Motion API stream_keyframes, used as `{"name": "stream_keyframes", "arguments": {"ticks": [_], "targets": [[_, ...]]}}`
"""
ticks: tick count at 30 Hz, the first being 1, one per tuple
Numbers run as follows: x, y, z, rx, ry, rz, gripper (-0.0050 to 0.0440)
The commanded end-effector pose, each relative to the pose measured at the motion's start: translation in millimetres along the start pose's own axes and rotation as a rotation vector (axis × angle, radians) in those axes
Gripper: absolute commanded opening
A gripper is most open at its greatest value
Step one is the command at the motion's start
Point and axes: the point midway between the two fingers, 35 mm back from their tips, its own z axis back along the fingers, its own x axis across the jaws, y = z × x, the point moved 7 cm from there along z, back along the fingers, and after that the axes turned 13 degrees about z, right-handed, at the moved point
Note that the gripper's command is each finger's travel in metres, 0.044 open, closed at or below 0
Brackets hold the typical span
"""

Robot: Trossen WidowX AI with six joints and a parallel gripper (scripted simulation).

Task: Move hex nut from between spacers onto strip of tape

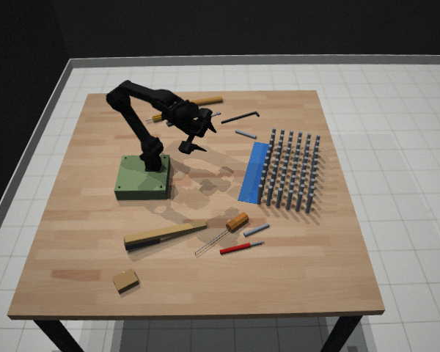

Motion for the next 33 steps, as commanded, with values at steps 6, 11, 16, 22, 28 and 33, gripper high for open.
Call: {"name": "stream_keyframes", "arguments": {"ticks": [6, 11, 16, 22, 28, 33], "targets": [[2, -3, 4, -0.018, -0.001, 0.008, 0.0400], [2, -3, 4, -0.018, -0.001, 0.008, 0.0400], [2, -3, 4, -0.018, -0.001, 0.008, 0.0400], [4, -13, -39, -0.026, 0.042, 0.165, 0.0400], [17, -14, -86, -0.036, 0.090, 0.343, 0.0400], [28, -14, -110, -0.074, 0.110, 0.444, 0.0400]]}}
